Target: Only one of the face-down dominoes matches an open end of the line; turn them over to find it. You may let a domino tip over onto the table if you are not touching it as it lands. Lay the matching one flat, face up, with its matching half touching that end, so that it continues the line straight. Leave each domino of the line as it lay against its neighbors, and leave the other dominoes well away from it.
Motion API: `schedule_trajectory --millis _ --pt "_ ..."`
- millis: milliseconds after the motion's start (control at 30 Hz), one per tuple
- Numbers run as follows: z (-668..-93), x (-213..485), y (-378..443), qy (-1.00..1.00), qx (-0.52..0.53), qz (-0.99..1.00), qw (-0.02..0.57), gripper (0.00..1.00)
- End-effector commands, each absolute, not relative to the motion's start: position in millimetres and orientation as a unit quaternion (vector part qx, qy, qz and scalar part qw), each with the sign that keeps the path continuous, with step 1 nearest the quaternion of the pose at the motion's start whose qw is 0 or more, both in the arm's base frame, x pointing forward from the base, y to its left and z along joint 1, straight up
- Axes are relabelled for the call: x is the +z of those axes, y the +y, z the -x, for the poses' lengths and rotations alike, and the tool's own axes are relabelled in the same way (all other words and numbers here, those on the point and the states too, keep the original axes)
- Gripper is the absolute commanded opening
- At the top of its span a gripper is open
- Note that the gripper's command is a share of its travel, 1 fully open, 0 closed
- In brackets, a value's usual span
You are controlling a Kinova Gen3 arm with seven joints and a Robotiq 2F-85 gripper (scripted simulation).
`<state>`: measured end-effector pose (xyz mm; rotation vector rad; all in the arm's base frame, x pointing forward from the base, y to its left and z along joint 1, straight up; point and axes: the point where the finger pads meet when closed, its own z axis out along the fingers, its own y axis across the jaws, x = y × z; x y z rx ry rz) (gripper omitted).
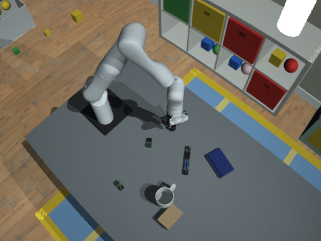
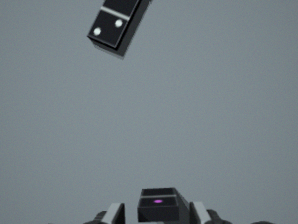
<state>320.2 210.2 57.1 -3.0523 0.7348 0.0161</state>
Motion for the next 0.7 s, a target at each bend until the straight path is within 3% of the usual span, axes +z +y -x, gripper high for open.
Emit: schedule_trajectory --millis 0,667 --pt "-322.1 56.7 207.9 0.231 0.004 0.973 0.000 0.47" --pt "-322.1 48.7 207.9 0.231 0.004 0.973 0.000 0.47"
